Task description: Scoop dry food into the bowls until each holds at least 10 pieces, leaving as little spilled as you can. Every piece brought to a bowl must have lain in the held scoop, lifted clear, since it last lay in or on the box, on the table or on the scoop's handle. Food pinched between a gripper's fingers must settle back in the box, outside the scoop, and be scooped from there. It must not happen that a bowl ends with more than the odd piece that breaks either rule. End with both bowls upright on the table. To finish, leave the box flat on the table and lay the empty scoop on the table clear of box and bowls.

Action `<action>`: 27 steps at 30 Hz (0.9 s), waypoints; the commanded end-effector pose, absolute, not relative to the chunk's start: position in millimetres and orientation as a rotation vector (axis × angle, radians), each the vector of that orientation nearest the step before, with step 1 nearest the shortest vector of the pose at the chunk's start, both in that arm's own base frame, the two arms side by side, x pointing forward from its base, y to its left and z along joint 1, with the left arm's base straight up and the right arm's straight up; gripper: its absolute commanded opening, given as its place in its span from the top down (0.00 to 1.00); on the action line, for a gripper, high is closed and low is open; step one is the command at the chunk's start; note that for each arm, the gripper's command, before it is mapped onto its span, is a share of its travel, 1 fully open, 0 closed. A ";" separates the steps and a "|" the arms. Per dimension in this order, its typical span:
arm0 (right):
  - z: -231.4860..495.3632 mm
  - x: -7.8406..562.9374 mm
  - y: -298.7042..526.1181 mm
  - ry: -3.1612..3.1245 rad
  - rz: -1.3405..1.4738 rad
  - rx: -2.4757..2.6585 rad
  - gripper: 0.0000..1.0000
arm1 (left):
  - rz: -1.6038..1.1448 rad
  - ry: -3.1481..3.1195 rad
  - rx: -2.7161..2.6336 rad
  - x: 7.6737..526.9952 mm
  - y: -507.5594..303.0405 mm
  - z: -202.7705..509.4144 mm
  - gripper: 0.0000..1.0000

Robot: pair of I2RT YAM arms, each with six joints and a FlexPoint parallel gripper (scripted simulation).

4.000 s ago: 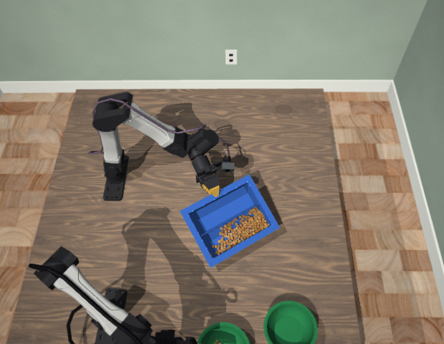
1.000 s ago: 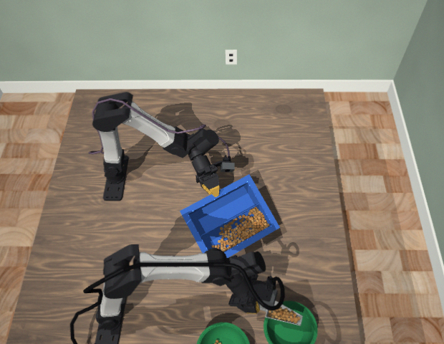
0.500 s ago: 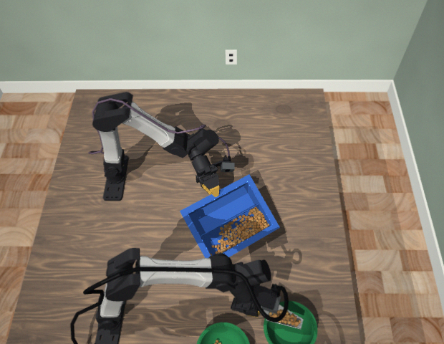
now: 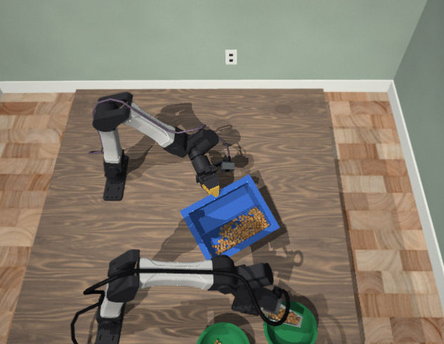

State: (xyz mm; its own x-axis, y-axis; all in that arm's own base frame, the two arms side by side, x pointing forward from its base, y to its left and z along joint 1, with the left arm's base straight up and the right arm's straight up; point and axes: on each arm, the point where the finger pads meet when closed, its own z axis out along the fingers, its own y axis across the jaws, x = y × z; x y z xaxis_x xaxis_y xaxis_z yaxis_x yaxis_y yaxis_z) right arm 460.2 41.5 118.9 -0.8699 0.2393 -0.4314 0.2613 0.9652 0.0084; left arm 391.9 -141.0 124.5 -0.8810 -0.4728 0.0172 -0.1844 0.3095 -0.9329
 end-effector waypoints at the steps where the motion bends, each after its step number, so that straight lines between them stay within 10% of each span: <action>1: 138.3 474.0 45.6 2.610 -0.031 0.364 1.00 | -1.597 2.323 -0.557 387.5 -144.1 120.6 1.00; 27: 124.2 466.9 43.9 2.648 -0.047 0.369 1.00 | -1.597 2.323 -0.557 387.5 -144.1 120.6 1.00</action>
